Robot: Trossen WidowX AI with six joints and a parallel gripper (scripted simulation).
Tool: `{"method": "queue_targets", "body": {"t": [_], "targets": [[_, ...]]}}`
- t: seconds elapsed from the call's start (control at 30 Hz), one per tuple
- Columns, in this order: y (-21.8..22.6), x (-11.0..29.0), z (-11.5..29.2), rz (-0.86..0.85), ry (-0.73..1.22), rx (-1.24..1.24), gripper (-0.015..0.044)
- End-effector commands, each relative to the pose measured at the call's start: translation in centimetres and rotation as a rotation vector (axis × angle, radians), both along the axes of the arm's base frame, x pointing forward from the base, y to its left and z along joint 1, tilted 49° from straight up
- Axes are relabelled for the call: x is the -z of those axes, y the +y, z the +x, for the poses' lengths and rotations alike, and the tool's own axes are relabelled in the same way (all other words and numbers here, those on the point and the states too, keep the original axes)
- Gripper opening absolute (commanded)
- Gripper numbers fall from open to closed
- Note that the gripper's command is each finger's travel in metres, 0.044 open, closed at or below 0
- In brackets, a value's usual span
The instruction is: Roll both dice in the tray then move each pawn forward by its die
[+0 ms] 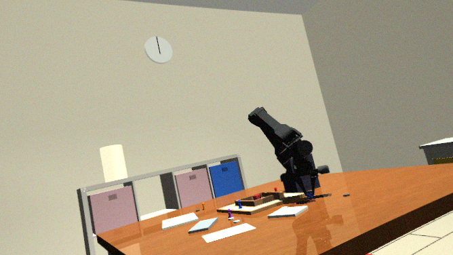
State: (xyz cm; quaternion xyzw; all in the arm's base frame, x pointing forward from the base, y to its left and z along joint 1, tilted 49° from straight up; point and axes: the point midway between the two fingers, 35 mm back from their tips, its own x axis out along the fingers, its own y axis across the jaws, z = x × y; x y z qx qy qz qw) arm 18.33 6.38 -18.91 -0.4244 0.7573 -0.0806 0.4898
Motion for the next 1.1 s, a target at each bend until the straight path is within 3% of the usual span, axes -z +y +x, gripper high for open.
{"method": "queue_targets", "body": {"t": [0.0,0.47,0.7,1.07], "targets": [[0.8,-0.5,0.2,-0.002,0.006,-0.005,0.0000],[9.0,-8.0,1.0,0.001,0.009,-0.005,0.0000],[8.9,-8.2,1.4,0.007,0.021,-0.015,0.0000],[5.5,-10.3,5.4,0.070,0.171,-0.155,0.0000]]}}
